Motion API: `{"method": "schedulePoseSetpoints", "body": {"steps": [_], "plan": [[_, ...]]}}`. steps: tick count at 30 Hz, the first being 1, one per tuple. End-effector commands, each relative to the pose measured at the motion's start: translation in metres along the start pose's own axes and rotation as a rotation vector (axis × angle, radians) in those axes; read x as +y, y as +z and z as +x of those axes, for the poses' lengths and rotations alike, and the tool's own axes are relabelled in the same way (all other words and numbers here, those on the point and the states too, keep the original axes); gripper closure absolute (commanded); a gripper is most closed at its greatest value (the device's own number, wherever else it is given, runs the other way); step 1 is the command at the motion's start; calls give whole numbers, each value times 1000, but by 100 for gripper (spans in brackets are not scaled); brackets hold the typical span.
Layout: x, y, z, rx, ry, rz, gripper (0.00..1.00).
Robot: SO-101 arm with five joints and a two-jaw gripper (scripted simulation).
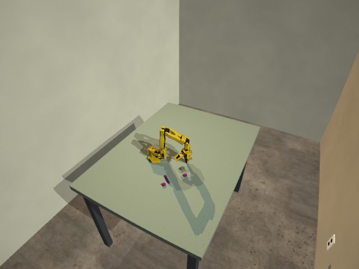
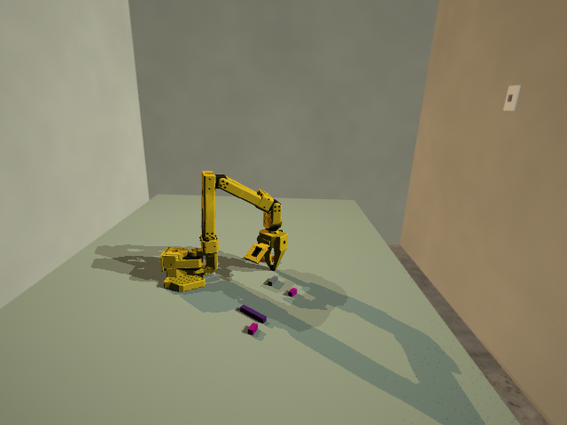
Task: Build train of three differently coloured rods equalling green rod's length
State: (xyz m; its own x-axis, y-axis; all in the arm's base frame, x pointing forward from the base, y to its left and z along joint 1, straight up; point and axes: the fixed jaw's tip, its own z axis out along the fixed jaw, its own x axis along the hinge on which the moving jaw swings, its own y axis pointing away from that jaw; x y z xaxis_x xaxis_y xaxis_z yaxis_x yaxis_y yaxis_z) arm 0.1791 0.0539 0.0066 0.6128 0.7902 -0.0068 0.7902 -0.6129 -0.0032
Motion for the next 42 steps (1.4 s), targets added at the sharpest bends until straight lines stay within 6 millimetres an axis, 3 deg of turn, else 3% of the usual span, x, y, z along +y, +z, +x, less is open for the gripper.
{"method": "schedulePoseSetpoints", "body": {"steps": [1, 26, 42], "plan": [[4, -10, 9, 57, -9, -36, 100], [4, -11, 9, 57, -9, -36, 100], [1, -37, 8, 58, -9, -36, 100]]}}
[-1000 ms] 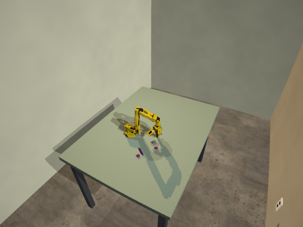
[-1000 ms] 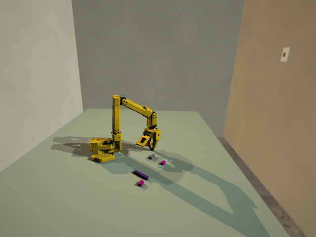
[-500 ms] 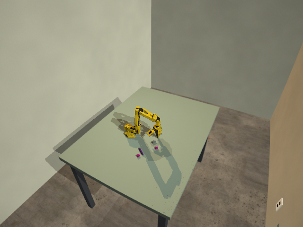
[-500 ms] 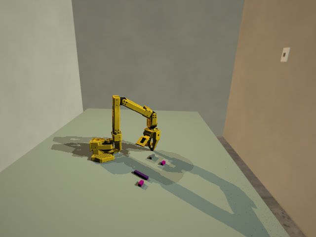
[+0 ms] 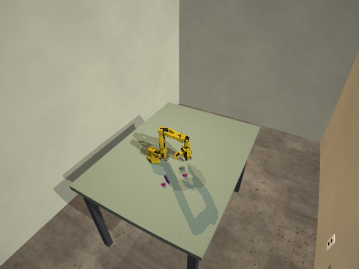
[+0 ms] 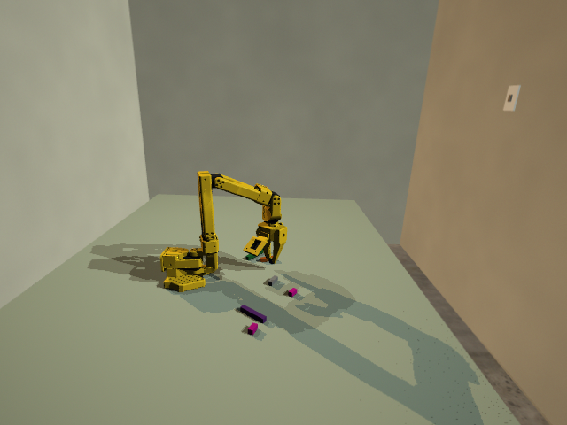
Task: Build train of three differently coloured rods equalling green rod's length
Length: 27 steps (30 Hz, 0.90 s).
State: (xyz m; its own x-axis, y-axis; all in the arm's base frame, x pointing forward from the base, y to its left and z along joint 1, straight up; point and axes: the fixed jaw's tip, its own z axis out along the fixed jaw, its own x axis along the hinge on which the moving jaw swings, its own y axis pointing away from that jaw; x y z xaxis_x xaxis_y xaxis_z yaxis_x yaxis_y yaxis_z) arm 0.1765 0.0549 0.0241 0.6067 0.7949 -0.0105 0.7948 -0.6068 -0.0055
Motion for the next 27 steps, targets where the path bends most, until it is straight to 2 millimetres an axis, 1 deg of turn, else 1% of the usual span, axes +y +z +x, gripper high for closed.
{"method": "schedulePoseSetpoints", "body": {"steps": [1, 5, 17, 22, 24, 27], "plan": [[3, -22, 9, 61, -1, -38, 100], [2, -28, 8, 61, -1, -38, 100], [2, -30, 7, 61, 8, -38, 100], [7, -29, 2, 62, 86, -37, 100], [7, -29, 2, 62, 86, -37, 100], [13, -29, -5, 62, 182, -37, 100]]}}
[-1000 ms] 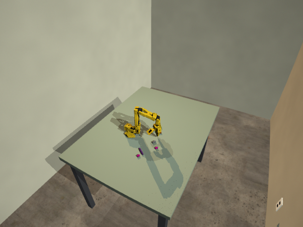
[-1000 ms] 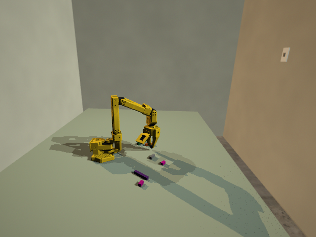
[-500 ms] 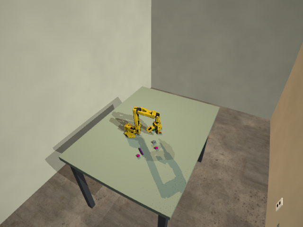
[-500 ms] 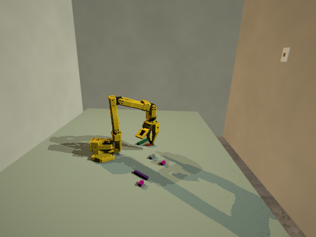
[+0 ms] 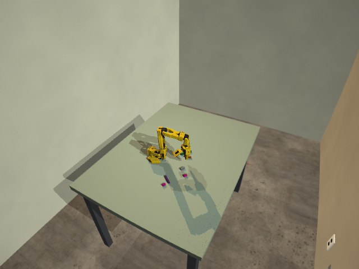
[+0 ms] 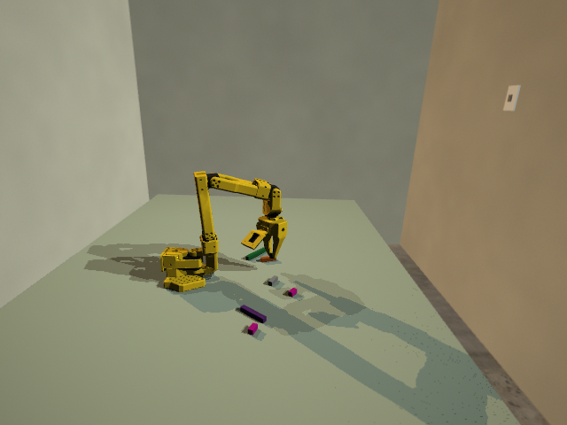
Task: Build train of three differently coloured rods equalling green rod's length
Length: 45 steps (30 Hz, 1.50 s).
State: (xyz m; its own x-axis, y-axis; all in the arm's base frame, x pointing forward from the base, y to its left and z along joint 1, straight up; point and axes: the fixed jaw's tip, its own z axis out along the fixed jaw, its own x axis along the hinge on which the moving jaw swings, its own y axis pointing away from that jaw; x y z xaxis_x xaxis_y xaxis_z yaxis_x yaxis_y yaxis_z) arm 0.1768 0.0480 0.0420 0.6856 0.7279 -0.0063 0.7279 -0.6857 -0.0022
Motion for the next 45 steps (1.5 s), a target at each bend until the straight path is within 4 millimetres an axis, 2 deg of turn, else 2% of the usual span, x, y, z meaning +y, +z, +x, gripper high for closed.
{"method": "schedulePoseSetpoints", "body": {"steps": [1, 12, 14, 16, 29, 31, 38, 45], "plan": [[11, -11, -1, 59, 119, -31, 100], [33, -8, -29, 61, 533, -29, 100], [33, -8, -29, 61, 533, -29, 100], [38, -7, -38, 61, 646, -28, 100], [53, -4, -73, 64, 1115, -26, 100], [53, -4, -73, 64, 1115, -26, 100], [56, -2, -91, 66, 1347, -26, 100], [57, -2, -95, 66, 1396, -26, 100]]}}
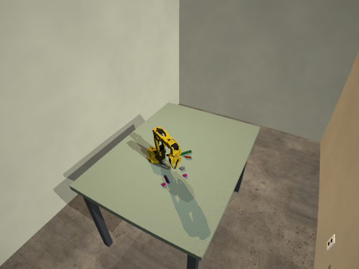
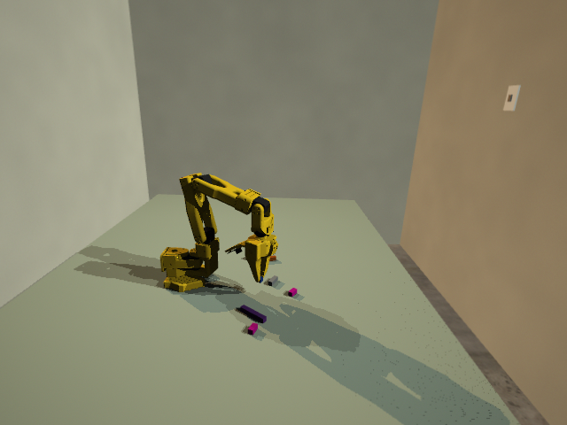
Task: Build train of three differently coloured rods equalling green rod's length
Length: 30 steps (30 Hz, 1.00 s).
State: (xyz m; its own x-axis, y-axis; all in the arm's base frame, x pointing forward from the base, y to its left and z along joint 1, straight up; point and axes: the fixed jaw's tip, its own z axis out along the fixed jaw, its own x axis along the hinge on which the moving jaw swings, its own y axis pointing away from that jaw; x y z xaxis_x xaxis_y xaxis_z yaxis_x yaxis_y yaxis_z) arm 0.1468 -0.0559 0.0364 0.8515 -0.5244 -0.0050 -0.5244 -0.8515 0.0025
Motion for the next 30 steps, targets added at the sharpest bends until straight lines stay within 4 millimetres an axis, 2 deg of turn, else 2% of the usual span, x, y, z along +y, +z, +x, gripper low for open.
{"method": "schedulePoseSetpoints", "body": {"steps": [1, 30], "plan": [[0, -8, 8, 64, 30, 17, 100], [2, -8, 8, 66, 48, 18, 100]]}}
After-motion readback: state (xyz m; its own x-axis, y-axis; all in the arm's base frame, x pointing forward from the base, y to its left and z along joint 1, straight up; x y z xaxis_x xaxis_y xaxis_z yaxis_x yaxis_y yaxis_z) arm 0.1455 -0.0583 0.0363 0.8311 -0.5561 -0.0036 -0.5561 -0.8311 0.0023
